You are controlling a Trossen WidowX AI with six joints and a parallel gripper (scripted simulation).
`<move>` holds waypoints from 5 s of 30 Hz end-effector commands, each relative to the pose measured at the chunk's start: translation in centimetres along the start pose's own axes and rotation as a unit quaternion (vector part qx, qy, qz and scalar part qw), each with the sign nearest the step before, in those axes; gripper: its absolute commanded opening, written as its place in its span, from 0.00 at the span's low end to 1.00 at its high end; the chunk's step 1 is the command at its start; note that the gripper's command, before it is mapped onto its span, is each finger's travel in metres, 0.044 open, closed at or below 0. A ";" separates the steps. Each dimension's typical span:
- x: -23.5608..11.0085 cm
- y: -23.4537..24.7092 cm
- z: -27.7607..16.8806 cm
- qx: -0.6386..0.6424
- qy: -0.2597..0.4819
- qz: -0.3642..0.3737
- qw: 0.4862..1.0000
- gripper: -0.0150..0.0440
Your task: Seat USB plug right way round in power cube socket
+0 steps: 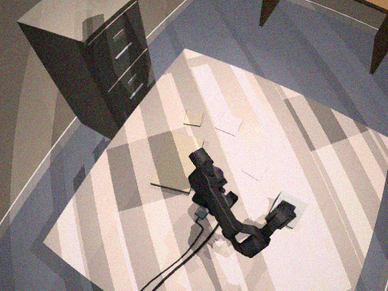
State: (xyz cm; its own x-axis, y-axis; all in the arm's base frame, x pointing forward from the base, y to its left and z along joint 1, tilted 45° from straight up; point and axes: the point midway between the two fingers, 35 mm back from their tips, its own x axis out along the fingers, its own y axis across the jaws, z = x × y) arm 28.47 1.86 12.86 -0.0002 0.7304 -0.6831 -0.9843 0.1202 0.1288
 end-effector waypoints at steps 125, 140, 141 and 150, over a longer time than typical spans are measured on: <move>1.5 0.0 0.0 0.001 -0.003 -0.002 1.000 0.25; 1.7 0.0 0.0 0.001 -0.003 -0.002 1.000 0.25; 1.7 0.0 0.0 0.001 -0.003 -0.002 1.000 0.25; 1.7 0.0 0.0 0.001 -0.003 -0.002 1.000 0.25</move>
State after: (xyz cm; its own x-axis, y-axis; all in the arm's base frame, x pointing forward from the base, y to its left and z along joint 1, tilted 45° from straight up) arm 28.50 2.82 11.80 0.0073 0.7314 -0.6819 -0.9834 0.1290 0.1278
